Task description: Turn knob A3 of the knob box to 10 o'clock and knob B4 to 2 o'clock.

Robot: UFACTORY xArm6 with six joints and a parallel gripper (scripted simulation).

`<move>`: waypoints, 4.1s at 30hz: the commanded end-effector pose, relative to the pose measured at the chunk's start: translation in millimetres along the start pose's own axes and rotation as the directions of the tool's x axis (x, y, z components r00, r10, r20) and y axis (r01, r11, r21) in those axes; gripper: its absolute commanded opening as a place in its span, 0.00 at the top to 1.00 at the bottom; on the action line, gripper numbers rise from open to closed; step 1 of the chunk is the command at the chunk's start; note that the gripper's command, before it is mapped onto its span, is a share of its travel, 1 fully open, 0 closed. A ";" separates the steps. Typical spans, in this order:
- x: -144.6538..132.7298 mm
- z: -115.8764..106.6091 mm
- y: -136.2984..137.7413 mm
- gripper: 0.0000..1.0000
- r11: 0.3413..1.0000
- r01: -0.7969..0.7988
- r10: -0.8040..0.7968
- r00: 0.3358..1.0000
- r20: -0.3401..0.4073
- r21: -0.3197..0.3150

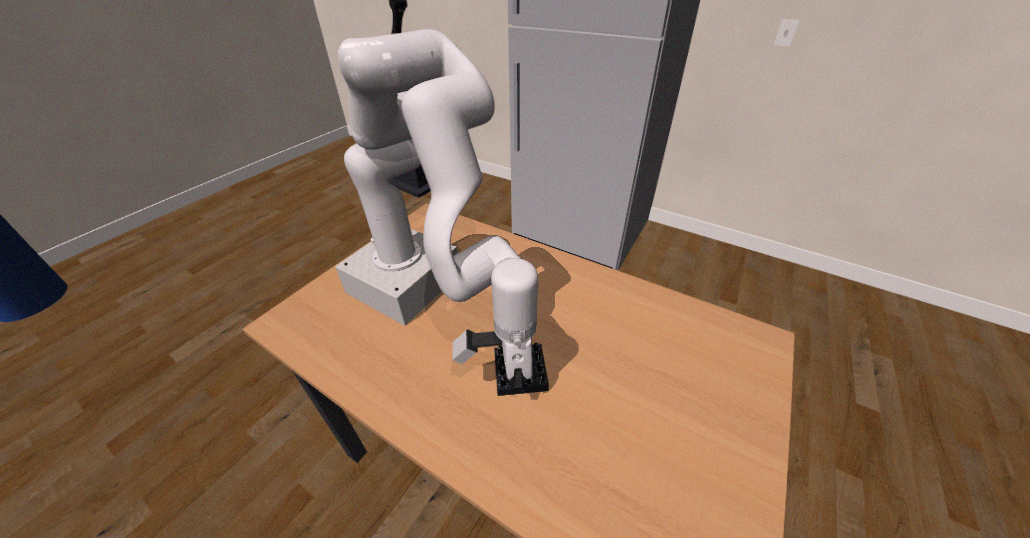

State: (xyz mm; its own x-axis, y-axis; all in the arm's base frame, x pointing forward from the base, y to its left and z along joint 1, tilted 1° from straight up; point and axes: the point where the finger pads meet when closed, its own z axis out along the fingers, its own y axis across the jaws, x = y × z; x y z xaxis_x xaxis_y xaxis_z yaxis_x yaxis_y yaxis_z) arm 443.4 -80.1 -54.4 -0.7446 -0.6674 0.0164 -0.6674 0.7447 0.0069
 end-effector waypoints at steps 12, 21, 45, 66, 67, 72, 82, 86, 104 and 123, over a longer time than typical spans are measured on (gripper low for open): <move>-1.0 -1.4 -1.3 0.92 0.988 0.152 -0.152 0.988 0.002 0.003; -1.0 -1.4 -1.3 0.92 0.961 0.278 -0.278 0.961 0.002 0.004; -1.0 -1.4 -1.3 0.92 0.674 0.739 -0.739 0.674 0.000 0.004; -1.0 -1.4 -1.3 0.92 0.288 0.958 -0.958 0.288 -0.002 0.004; -1.0 -1.4 -1.3 0.92 0.288 0.958 -0.958 0.288 -0.002 0.004; -1.0 -1.4 -1.3 0.92 0.193 0.981 -0.981 0.193 -0.002 0.003; -1.0 -1.4 -1.3 0.92 0.047 0.999 -0.999 0.047 -0.003 0.003; -1.0 -1.4 -1.3 0.92 0.027 1.000 -1.000 0.027 -0.003 0.003; -1.0 -1.4 -1.3 0.92 -0.047 0.999 -0.999 -0.047 -0.003 0.003; -1.0 -1.4 -1.3 0.81 -0.049 0.999 -0.999 -0.049 -0.003 0.003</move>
State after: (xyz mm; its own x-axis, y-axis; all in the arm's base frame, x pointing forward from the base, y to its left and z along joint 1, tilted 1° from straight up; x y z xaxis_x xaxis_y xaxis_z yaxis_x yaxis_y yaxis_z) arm 443.5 -80.1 -54.3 0.7028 -0.7113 -0.0077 -0.7112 -0.7028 0.0156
